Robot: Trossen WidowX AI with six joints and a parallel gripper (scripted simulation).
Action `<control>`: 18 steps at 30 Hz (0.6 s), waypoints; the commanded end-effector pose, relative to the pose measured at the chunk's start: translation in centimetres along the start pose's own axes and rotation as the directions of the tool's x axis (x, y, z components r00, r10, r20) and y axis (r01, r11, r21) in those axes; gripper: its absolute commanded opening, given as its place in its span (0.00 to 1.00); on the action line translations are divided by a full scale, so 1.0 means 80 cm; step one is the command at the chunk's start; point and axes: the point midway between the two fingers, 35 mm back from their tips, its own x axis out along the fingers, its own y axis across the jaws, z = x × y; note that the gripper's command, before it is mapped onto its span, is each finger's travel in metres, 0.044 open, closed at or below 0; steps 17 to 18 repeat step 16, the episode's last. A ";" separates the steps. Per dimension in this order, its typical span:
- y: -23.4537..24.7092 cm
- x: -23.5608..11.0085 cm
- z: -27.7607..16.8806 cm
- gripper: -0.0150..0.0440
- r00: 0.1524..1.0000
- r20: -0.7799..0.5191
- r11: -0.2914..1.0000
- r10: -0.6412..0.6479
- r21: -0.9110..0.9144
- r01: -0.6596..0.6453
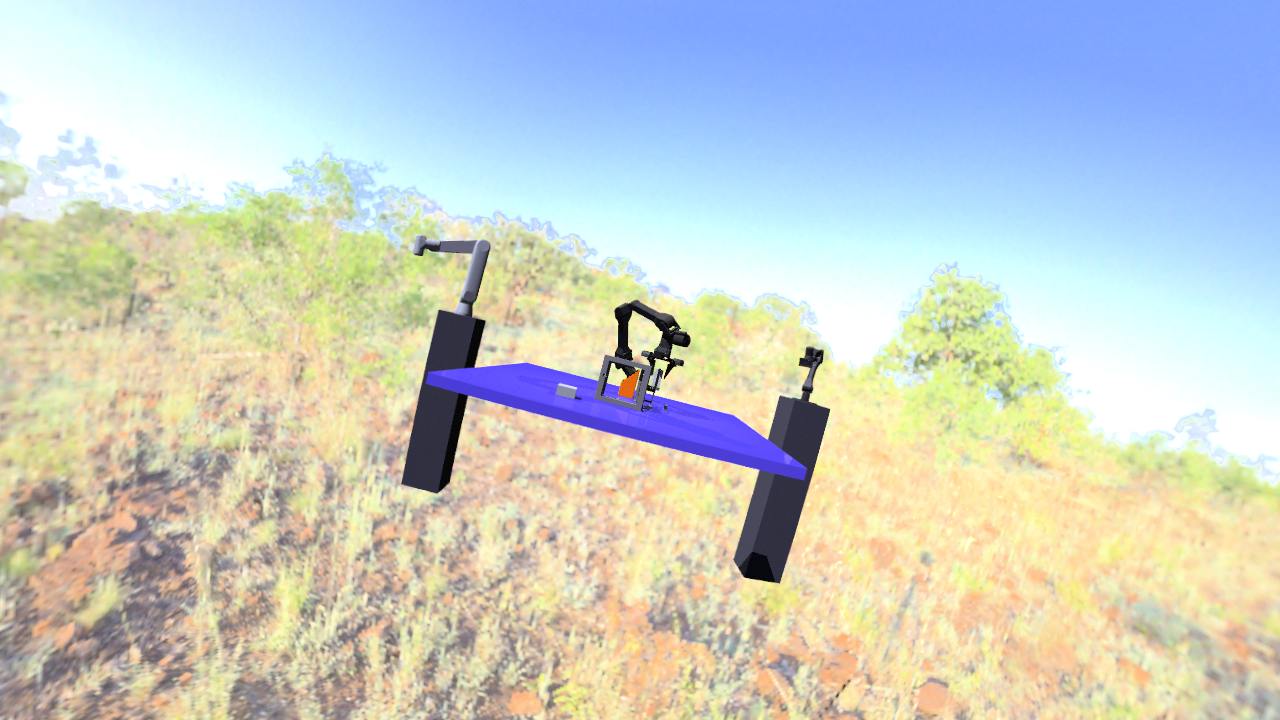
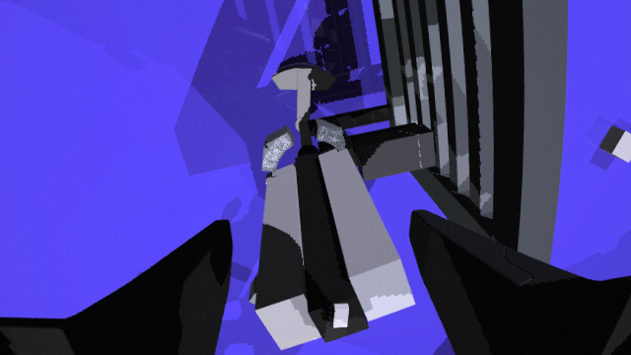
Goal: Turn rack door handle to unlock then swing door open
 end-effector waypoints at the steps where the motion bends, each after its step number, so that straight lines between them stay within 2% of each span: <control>1: 0.002 -0.010 0.000 0.74 1.000 0.000 1.000 0.005 0.001 -0.005; 18: 0.003 -0.036 0.000 0.74 1.000 -0.001 1.000 0.006 -0.002 -0.006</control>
